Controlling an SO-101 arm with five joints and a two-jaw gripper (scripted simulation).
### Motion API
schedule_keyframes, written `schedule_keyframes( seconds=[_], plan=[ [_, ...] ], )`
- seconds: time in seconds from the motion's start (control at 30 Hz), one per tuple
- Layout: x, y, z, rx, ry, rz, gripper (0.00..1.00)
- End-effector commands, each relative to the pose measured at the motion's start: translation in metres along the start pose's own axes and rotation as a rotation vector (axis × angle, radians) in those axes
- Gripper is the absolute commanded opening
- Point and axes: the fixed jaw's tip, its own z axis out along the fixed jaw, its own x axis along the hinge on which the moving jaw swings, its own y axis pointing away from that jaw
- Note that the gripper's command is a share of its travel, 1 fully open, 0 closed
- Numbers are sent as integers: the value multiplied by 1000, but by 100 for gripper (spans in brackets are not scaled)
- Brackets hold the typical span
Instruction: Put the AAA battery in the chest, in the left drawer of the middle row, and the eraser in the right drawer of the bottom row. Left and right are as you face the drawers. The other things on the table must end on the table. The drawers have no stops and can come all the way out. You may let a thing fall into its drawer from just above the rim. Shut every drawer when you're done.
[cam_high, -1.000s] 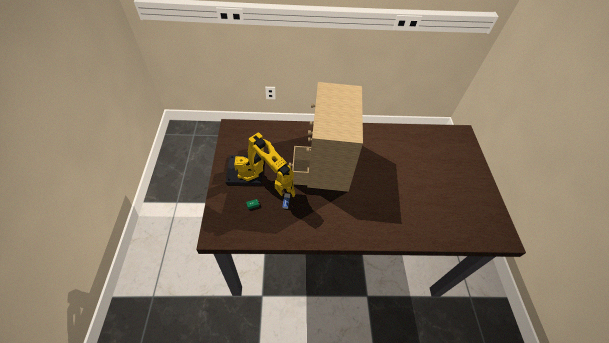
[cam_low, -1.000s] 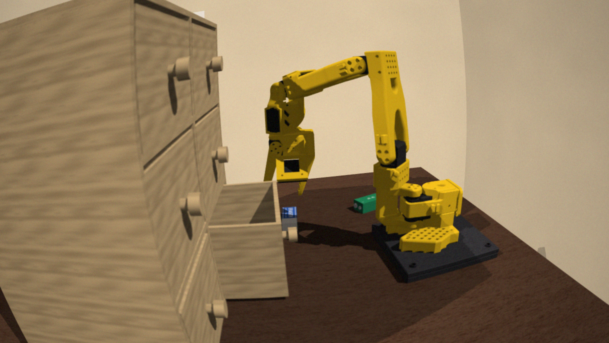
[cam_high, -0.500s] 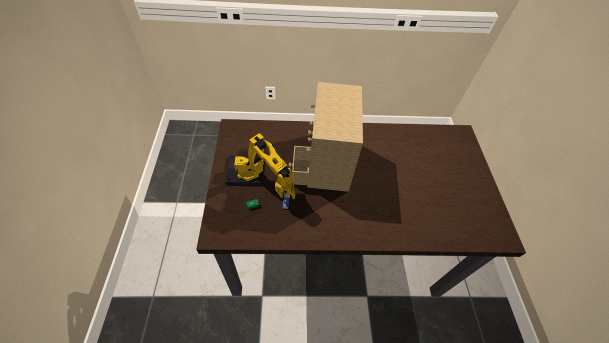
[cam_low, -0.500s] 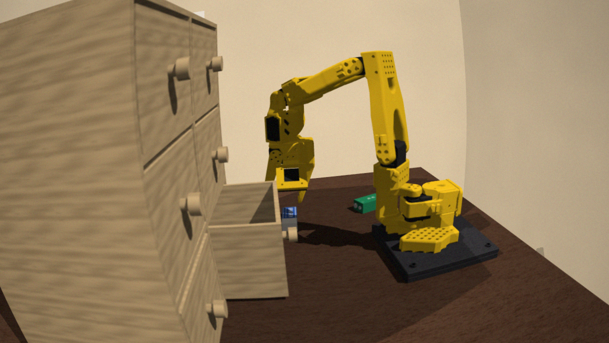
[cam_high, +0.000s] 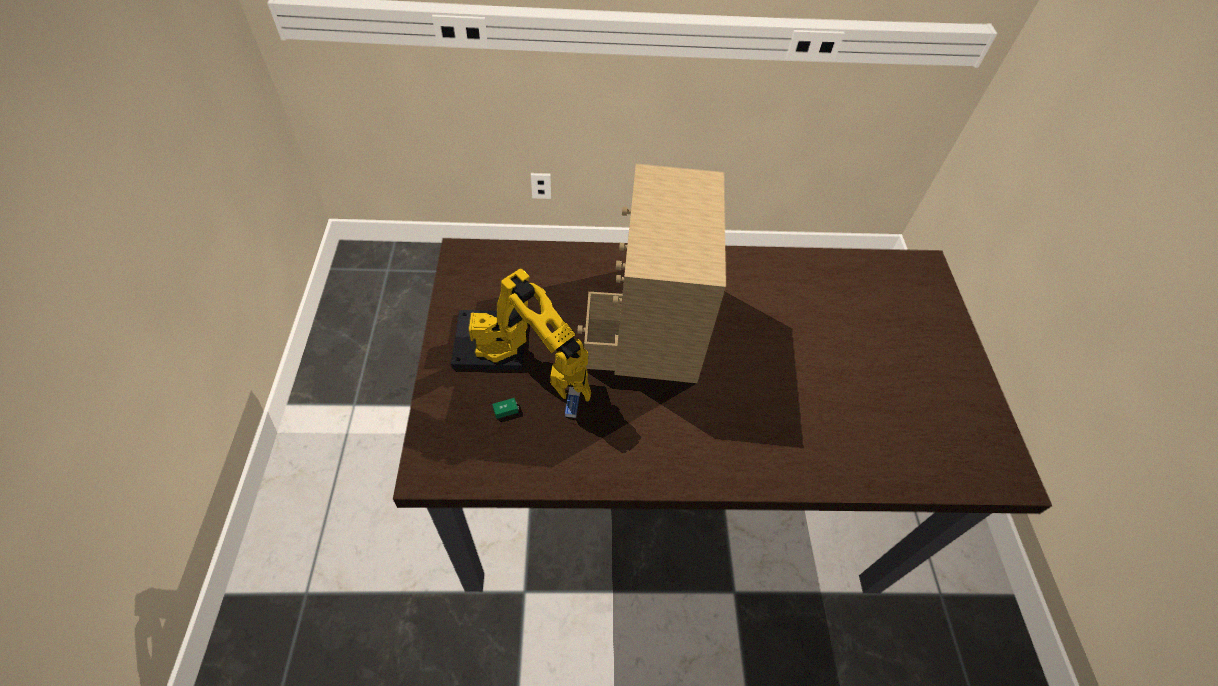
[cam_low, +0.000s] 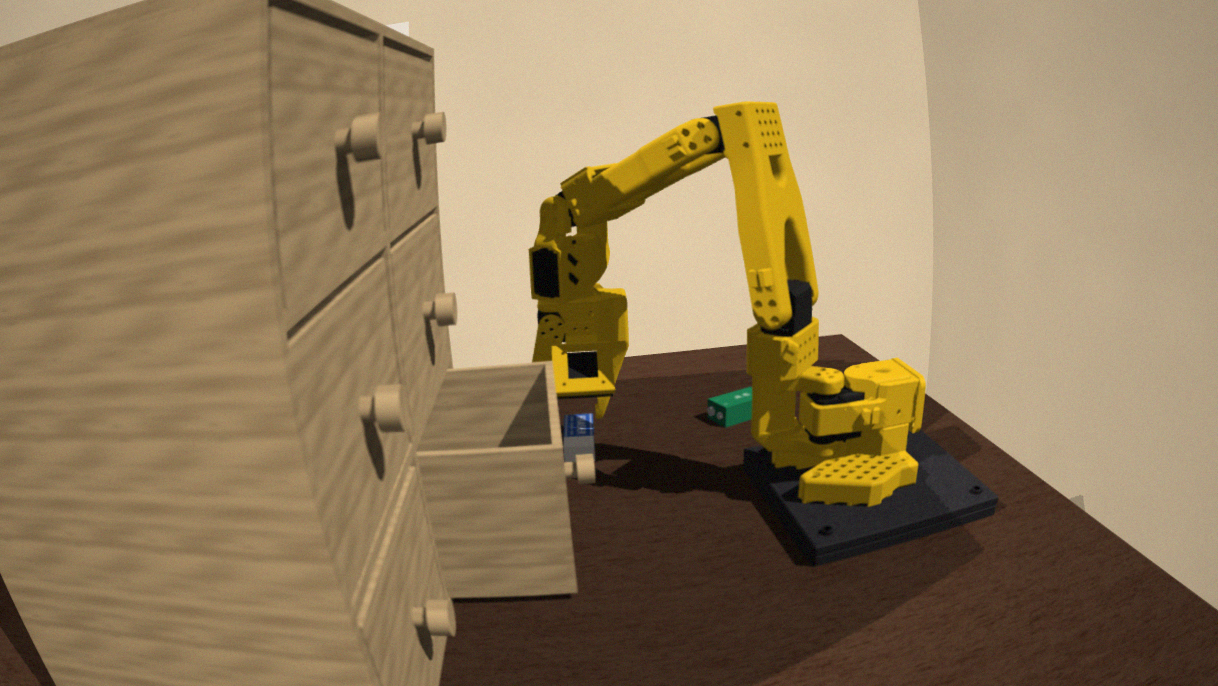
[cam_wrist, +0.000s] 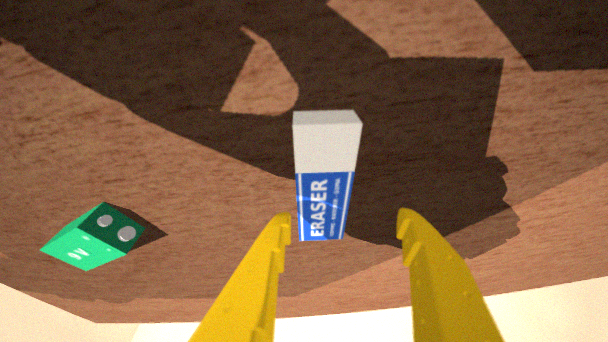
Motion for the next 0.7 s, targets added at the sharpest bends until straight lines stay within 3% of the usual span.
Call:
schedule_keyframes(
  seconds=[0.0, 0.37, 0.47, 0.67],
  plan=[
    [-1, 2, 8, -12, -12, 1, 27],
    [-1, 2, 8, -12, -12, 1, 27],
    [-2, 2, 18, -12, -12, 1, 27],
    [-2, 2, 18, -12, -12, 1, 27]
  ],
)
